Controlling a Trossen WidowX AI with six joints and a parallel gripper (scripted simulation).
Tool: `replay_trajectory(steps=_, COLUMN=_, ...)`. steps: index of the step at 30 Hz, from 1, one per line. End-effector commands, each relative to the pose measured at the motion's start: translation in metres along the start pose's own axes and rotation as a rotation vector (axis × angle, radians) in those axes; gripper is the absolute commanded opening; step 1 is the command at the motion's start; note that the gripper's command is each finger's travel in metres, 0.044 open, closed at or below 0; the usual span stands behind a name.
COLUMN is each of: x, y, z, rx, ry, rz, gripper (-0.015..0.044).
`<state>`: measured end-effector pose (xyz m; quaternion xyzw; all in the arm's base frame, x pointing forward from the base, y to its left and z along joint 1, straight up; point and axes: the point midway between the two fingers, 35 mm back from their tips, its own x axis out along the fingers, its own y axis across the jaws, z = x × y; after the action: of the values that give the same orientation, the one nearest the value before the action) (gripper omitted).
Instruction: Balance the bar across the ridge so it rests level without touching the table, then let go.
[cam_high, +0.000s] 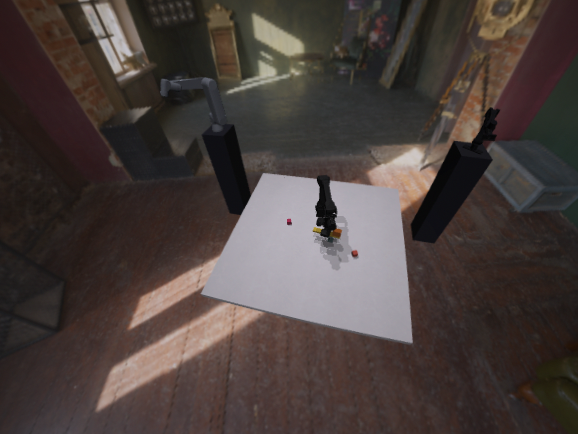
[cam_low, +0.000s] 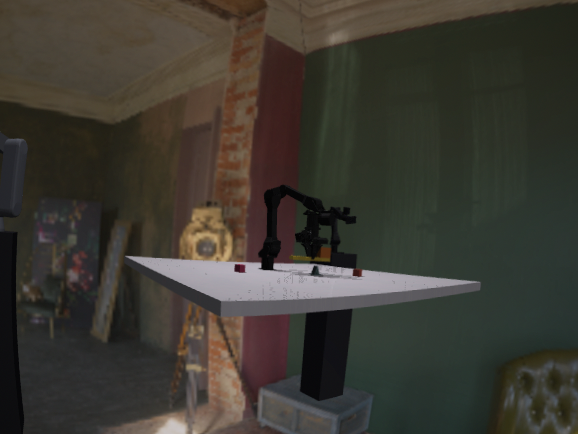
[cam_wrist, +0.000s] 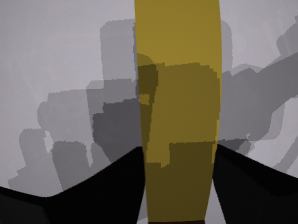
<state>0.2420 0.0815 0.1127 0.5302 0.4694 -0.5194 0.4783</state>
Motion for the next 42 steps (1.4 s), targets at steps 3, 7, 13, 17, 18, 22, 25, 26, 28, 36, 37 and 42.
replay_trajectory(steps=3, x=0.009, y=0.000, z=0.000, rx=0.004, ry=0.006, rz=-0.001, gripper=0.0000)
replay_trajectory(steps=7, x=0.016, y=0.000, z=0.000, rx=0.004, ry=0.005, rz=-0.001, gripper=0.0000)
replay_trajectory(steps=13, x=0.016, y=0.000, z=0.000, rx=0.003, ry=0.005, rz=-0.001, gripper=0.0000)
replay_trajectory(steps=17, x=0.016, y=0.000, z=0.000, rx=0.003, ry=0.005, rz=-0.001, gripper=0.0000)
replay_trajectory(steps=18, x=0.016, y=0.000, z=0.000, rx=0.003, ry=0.005, rz=-0.001, gripper=0.0000)
replay_trajectory(steps=22, x=0.016, y=0.000, z=0.000, rx=0.003, ry=0.005, rz=-0.001, gripper=0.0000)
replay_trajectory(steps=25, x=0.017, y=0.000, z=0.000, rx=0.003, ry=0.005, rz=-0.001, gripper=0.0000)
replay_trajectory(steps=26, x=0.017, y=0.000, z=0.000, rx=0.003, ry=0.005, rz=-0.001, gripper=0.0000)
replay_trajectory(steps=28, x=0.017, y=0.000, z=0.000, rx=0.003, ry=0.005, rz=-0.001, gripper=0.0000)
replay_trajectory(steps=36, x=0.018, y=0.000, z=0.000, rx=0.003, ry=0.005, rz=-0.001, gripper=0.0000)
replay_trajectory(steps=37, x=0.018, y=0.000, z=0.000, rx=0.003, ry=0.005, rz=-0.001, gripper=0.0000)
replay_trajectory(steps=42, x=0.018, y=0.000, z=0.000, rx=0.003, ry=0.005, rz=-0.001, gripper=0.0000)
